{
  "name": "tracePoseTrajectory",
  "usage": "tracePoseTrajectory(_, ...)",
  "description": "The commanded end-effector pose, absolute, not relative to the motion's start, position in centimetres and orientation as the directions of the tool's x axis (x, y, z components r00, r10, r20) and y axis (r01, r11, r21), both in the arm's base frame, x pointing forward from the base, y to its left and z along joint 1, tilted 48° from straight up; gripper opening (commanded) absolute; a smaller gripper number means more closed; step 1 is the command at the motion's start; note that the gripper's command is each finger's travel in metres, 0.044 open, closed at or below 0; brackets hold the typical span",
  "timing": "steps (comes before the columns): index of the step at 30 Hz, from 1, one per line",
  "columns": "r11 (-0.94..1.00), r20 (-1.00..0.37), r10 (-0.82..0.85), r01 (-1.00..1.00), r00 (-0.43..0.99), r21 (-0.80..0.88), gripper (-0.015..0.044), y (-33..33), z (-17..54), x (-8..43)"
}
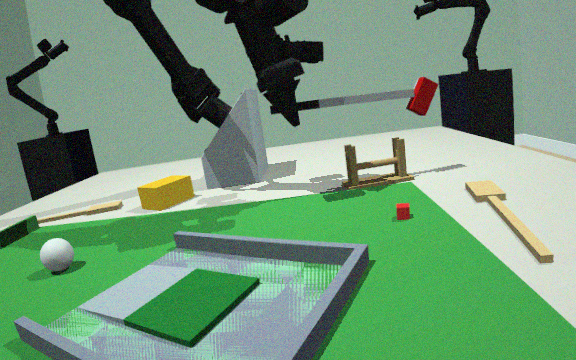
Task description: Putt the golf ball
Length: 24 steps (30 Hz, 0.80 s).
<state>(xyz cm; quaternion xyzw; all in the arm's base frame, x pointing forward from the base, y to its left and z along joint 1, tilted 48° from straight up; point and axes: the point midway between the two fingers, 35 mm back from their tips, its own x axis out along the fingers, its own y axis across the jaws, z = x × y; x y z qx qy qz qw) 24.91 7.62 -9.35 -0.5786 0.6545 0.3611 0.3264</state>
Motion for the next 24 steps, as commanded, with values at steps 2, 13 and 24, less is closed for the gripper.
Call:
tracePoseTrajectory(2, 0.157, -0.843, -0.525, -0.987, -0.119, 0.042, 0.0000, 7.1, -8.4, 25.5)
tracePoseTrajectory(13, 0.513, -0.833, -0.539, -0.834, -0.129, -0.203, 0.0000, 4.9, -3.3, 27.6)
tracePoseTrajectory(24, 0.752, -0.820, -0.555, -0.508, -0.142, -0.421, 0.0000, 2.0, 2.1, 28.6)
